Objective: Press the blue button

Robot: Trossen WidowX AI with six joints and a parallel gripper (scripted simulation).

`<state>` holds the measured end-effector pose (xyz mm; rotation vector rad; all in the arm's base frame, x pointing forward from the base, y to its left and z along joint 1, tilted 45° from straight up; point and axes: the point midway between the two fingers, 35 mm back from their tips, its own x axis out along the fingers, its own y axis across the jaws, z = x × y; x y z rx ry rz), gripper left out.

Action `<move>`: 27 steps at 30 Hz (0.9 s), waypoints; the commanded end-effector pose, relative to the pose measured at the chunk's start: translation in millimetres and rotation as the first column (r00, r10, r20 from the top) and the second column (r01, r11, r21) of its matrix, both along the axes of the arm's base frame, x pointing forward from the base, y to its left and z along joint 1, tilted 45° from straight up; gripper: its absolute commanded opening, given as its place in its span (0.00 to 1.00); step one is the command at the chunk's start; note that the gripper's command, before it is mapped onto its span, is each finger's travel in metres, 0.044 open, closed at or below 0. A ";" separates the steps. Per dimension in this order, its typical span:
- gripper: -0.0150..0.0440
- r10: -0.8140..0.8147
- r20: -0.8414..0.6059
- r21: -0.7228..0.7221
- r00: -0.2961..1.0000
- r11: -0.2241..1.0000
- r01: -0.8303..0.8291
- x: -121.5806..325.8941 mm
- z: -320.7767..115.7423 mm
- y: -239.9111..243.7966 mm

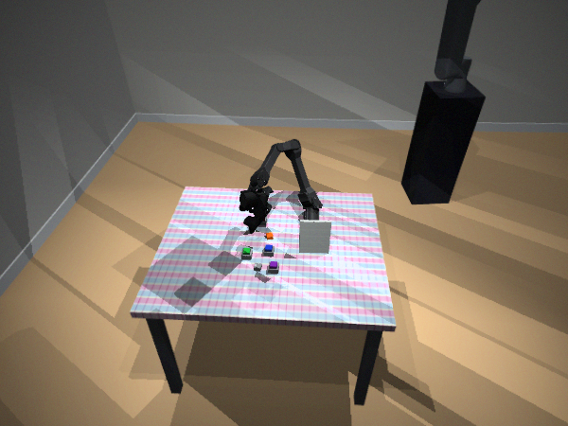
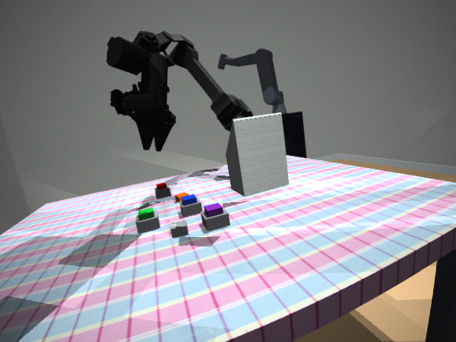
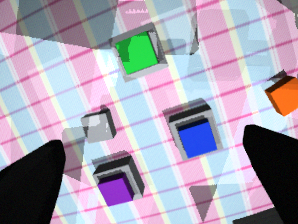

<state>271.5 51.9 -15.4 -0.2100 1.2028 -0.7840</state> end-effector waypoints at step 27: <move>0.29 0.063 -0.368 -0.061 0.928 0.994 -0.092 -63.1 -65.4 -72.5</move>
